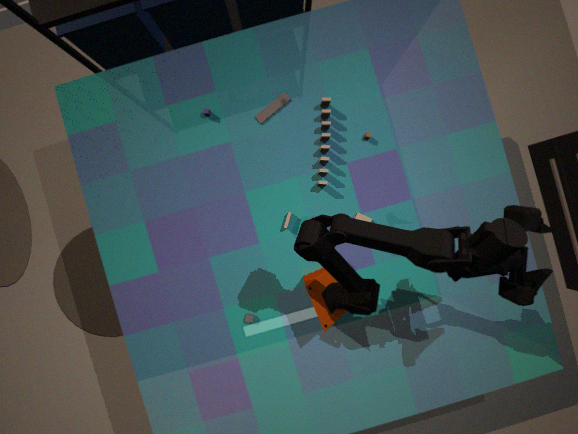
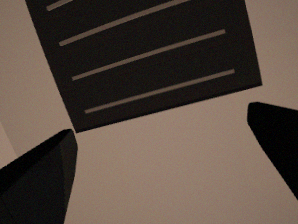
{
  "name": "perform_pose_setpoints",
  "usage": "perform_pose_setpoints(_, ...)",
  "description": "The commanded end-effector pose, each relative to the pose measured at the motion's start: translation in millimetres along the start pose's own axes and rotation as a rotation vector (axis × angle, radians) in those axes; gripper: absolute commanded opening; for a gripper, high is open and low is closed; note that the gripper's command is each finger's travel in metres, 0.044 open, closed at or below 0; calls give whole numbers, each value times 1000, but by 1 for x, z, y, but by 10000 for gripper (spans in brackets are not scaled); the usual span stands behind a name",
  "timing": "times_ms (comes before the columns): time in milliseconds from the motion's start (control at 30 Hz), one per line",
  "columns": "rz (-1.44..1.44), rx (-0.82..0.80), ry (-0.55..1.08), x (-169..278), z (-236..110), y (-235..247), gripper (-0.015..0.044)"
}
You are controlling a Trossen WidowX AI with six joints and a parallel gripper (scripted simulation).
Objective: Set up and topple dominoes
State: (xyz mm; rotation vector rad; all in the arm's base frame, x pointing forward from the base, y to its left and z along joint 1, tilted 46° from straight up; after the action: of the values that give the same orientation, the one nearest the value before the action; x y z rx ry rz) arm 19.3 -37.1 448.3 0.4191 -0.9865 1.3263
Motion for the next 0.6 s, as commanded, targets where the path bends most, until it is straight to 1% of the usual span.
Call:
perform_pose_setpoints(0, 13, -1, -5, 0, 1, 1, 426)
perform_pose_setpoints(33, 52, -3, -19, -2, 2, 5, 440)
perform_pose_setpoints(167, 336, -29, -145, -19, 17, 26, 440)
perform_pose_setpoints(300, 591, -76, -306, -46, 32, 39, 440)
perform_pose_setpoints(367, 701, -57, -417, -62, 40, 37, 440)
perform_pose_setpoints(567, 933, -174, -679, -111, 48, 31, 440)
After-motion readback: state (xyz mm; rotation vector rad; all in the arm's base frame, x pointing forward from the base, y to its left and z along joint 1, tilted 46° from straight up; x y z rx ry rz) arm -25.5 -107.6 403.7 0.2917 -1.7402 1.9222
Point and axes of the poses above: the point midway between the two fingers, 35 mm back from their tips, its own z axis out along the fingers, its own y axis across the jaws, x = y × z, the point moved 6 cm from there along -z, back along the fingers, and after that the axes turned 6 degrees about -z, right-handed, at the moved point
